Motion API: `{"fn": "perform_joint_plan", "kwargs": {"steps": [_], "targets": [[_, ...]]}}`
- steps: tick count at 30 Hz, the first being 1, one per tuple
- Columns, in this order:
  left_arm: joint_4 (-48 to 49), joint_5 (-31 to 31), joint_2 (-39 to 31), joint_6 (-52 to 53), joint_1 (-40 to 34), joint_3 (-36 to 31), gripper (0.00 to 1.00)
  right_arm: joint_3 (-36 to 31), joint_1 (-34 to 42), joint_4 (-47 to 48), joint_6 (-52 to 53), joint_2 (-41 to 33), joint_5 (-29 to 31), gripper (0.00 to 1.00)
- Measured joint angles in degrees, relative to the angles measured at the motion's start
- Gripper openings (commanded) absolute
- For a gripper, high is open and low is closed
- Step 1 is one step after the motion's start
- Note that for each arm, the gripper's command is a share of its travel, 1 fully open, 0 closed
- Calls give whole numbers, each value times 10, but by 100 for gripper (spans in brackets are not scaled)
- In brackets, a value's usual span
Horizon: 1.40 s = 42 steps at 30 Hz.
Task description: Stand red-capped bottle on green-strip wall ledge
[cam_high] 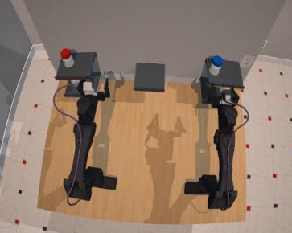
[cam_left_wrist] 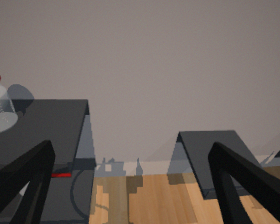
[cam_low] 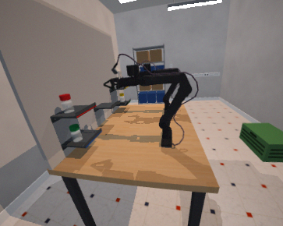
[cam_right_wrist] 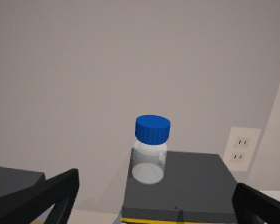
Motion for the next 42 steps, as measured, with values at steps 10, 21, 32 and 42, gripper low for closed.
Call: {"fn": "perform_joint_plan", "kwargs": {"steps": [10, 21, 32, 42], "targets": [[0, 0, 0, 0, 0, 0, 100, 0, 0, 0, 0, 0, 0, 100], [-5, 2, 0, 0, 0, 0, 100, 0, 0, -3, 0, 0, 0, 100], [-105, 95, -2, 23, 171, 43, 100, 104, -7, -220, 16, 0, 4, 100], [-151, 185, 22, 46, 334, 132, 100, 255, -21, -386, 26, 22, 4, 100]]}}
